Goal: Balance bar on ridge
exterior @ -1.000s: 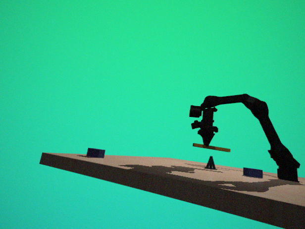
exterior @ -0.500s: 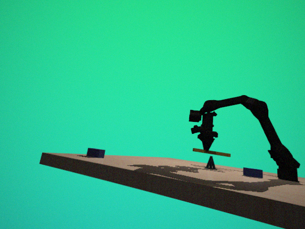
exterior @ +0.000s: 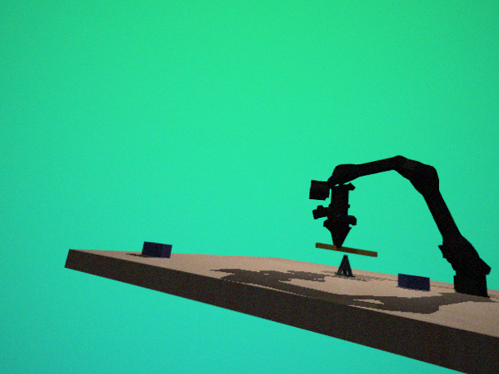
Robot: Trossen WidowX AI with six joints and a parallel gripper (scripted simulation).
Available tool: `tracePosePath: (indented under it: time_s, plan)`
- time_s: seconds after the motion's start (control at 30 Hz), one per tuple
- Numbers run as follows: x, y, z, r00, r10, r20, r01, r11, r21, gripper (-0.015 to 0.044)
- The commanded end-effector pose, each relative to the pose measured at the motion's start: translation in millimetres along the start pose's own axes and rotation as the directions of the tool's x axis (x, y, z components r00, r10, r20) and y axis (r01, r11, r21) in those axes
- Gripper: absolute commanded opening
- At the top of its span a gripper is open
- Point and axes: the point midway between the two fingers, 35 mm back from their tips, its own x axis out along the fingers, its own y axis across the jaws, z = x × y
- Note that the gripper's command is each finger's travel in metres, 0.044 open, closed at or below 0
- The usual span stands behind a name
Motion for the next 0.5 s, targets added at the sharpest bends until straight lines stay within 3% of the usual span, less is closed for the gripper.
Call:
tracePosePath:
  time_s: [0.0,0.47]
  plan:
    - [0.2,0.5,-0.9,1.0,0.003,-0.003,-0.004,1.0,-0.001,0.0]
    - [1.3,0.5,-1.0,1.0,0.003,-0.003,-0.004,1.0,-0.001,0.0]
